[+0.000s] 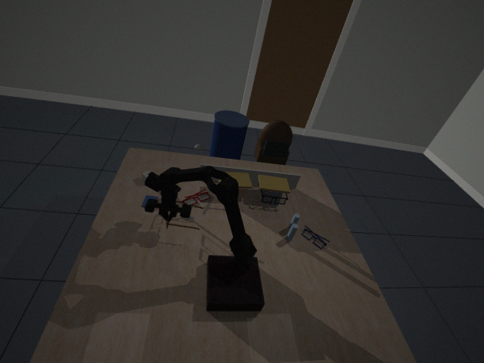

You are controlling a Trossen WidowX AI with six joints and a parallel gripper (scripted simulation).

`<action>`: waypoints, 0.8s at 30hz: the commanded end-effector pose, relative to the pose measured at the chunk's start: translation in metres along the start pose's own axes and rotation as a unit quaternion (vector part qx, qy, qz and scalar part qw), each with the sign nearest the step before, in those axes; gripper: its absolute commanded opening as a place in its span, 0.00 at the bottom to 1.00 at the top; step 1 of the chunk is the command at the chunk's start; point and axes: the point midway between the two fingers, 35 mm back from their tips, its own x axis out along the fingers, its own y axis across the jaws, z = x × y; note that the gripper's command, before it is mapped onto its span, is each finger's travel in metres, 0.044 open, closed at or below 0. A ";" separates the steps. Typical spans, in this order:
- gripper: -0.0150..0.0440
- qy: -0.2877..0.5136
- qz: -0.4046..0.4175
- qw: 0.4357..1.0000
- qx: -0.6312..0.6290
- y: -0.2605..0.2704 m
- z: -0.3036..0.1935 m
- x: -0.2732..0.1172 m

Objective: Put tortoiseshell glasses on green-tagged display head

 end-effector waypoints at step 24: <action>0.25 -0.001 0.000 1.000 0.000 0.002 -0.008 0.000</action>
